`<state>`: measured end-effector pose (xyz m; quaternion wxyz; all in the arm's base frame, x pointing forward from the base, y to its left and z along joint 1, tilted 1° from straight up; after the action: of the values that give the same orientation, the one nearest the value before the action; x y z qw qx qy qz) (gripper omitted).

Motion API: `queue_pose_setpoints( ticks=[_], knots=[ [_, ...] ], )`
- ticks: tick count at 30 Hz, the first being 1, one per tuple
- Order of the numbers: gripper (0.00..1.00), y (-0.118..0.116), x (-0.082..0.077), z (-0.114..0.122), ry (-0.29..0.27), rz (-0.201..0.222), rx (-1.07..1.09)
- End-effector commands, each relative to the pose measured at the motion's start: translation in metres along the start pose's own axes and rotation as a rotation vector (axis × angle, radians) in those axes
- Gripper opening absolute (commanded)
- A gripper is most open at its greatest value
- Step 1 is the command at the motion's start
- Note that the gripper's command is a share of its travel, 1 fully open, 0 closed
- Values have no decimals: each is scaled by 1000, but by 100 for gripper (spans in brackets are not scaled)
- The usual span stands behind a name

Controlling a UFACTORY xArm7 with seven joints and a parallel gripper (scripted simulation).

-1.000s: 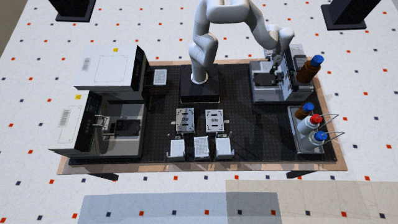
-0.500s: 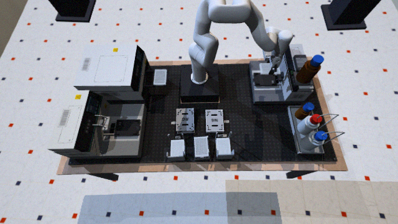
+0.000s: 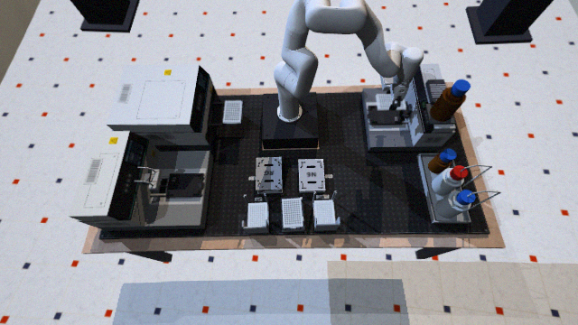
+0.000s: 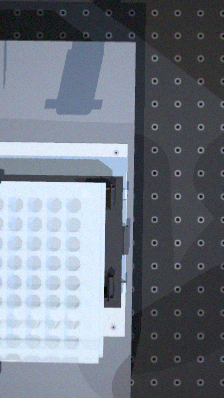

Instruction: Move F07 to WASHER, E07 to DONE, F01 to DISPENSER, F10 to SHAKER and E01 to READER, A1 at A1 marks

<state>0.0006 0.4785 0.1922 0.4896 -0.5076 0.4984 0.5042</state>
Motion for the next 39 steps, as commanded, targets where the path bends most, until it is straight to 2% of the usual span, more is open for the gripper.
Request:
queue_pose_setpoints(
  ticks=[1, 39],
  knots=[
    [0, 0, 4, 1, -5, 1, 0],
    [0, 0, 46, 2, -5, 1, 0]
  ],
)
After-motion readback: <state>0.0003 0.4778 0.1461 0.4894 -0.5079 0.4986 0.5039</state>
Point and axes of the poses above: the point where the finger pads meet when closed, its own x axis out along the fingers, its own y axis across the jaws, z = x × y, the point moved 10 cm from there along -x, back along the fingers
